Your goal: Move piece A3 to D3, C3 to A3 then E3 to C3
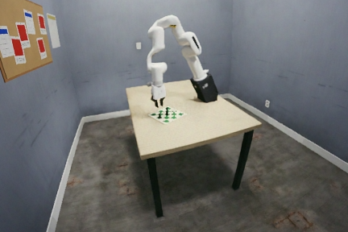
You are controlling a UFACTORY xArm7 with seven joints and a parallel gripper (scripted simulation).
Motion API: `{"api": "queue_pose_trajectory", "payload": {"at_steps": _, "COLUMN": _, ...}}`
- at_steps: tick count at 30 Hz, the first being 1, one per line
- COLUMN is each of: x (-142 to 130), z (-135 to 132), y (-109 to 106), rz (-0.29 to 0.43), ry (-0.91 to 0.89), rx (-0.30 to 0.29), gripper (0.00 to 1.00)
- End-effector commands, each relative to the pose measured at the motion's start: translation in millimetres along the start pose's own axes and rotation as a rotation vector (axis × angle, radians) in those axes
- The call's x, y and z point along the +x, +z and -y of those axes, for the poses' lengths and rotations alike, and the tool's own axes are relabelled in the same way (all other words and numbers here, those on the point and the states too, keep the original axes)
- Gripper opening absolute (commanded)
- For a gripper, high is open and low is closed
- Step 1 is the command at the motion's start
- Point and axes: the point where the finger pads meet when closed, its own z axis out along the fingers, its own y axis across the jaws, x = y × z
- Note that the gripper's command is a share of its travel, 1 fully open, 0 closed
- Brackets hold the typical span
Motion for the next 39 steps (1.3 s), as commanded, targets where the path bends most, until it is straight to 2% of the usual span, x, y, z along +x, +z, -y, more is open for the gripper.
{"api": "queue_pose_trajectory", "payload": {"at_steps": 1, "x": 0, "z": 1, "y": 1, "rz": 0.001, "ry": 0.0, "rx": 0.003, "gripper": 0.39}}
{"api": "queue_pose_trajectory", "payload": {"at_steps": 39, "x": 1, "z": 2, "y": 44, "rz": 0.001, "ry": 0.0, "rx": 0.003, "gripper": 0.39}}
